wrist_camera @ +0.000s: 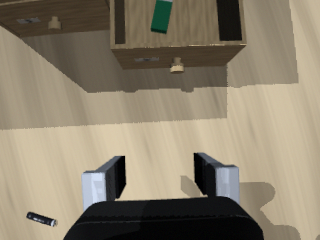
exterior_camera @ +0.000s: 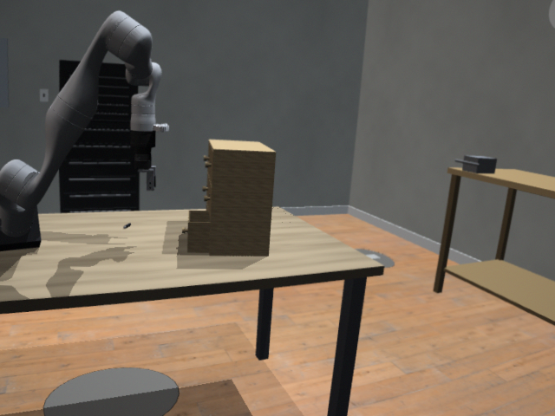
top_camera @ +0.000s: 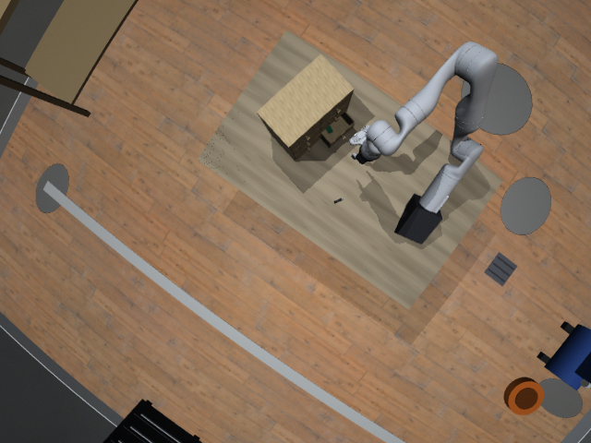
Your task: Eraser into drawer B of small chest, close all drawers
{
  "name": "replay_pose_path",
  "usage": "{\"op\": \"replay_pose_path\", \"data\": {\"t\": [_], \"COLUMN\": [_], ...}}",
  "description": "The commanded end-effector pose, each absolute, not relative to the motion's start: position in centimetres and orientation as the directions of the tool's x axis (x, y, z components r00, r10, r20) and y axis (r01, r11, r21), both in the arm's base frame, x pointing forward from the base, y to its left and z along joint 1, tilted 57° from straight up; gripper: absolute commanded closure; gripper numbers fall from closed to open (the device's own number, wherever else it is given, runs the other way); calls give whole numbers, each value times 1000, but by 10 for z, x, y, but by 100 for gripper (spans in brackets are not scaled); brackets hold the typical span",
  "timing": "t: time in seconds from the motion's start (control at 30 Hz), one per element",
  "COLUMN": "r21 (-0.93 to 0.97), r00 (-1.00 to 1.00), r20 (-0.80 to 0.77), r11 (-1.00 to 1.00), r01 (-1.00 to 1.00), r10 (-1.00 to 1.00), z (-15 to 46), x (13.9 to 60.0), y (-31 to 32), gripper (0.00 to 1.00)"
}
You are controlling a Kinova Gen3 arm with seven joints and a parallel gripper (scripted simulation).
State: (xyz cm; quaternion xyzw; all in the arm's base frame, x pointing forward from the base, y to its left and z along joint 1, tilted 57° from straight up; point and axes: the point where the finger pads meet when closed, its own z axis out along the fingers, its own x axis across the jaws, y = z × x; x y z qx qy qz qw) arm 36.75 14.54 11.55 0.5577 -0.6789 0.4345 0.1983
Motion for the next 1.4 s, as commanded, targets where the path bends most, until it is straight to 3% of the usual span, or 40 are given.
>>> {"op": "replay_pose_path", "data": {"t": [0.0,1.03,1.37], "r21": [-361,-361,-359], "r00": [-296,-296,-293], "r20": [756,756,760], "r11": [4,5,2], "r01": [-932,-932,-933], "r10": [-584,-584,-581], "z": [117,117,119], "x": [367,366,341], "y": [146,146,146], "gripper": [0,0,0]}}
